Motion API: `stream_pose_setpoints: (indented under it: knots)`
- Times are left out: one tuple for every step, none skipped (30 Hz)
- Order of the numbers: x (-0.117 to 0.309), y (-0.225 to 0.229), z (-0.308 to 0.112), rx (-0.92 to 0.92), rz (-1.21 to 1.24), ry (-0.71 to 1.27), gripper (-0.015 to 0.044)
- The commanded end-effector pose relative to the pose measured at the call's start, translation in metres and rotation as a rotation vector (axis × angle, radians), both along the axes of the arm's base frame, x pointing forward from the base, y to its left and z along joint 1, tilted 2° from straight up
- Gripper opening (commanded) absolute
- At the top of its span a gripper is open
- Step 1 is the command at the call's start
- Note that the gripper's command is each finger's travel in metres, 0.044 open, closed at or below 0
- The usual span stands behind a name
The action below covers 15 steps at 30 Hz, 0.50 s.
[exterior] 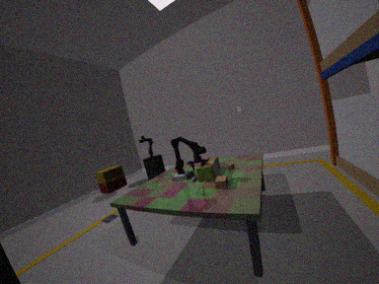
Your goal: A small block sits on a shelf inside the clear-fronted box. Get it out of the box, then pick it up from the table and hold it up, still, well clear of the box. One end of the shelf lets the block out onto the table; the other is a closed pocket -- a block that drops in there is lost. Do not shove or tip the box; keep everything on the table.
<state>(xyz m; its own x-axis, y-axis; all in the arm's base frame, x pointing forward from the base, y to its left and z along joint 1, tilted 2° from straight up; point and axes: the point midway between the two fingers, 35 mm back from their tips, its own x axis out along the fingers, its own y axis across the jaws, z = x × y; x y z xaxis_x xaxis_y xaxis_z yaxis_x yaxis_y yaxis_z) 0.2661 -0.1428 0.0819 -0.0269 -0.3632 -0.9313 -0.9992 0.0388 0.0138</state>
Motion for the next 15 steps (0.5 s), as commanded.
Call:
stream_pose_setpoints:
  knots:
    - [0.005,0.000,0.013,0.000,0.009,-0.006,0.0400]
    - [0.005,0.000,0.020,0.000,0.008,-0.006,0.0400]
    - [0.004,0.000,0.029,0.000,0.006,-0.005,0.0400]
    - [0.004,0.001,0.040,0.000,0.005,-0.003,0.0400]
    - [0.002,0.002,0.051,0.000,0.003,-0.002,0.0400]
    - [0.001,0.003,0.059,0.000,0.002,-0.001,0.0400]
    - [0.000,0.003,0.062,0.000,0.002,-0.001,0.0400]
    - [0.000,0.003,0.062,0.000,0.002,-0.001,0.0400]
    - [0.000,0.003,0.062,0.000,0.002,-0.001,0.0400]
    - [0.000,0.003,0.062,0.000,0.002,-0.001,0.0400]
    - [0.000,0.003,0.062,0.000,0.002,-0.001,0.0400]
    - [0.000,0.003,0.062,0.000,0.002,-0.001,0.0400]
    - [0.000,0.003,0.057,0.005,0.008,0.004,0.0400]
    - [0.000,0.003,0.057,0.005,0.008,0.004,0.0400]
    - [0.000,0.003,0.057,0.005,0.008,0.004,0.0400]
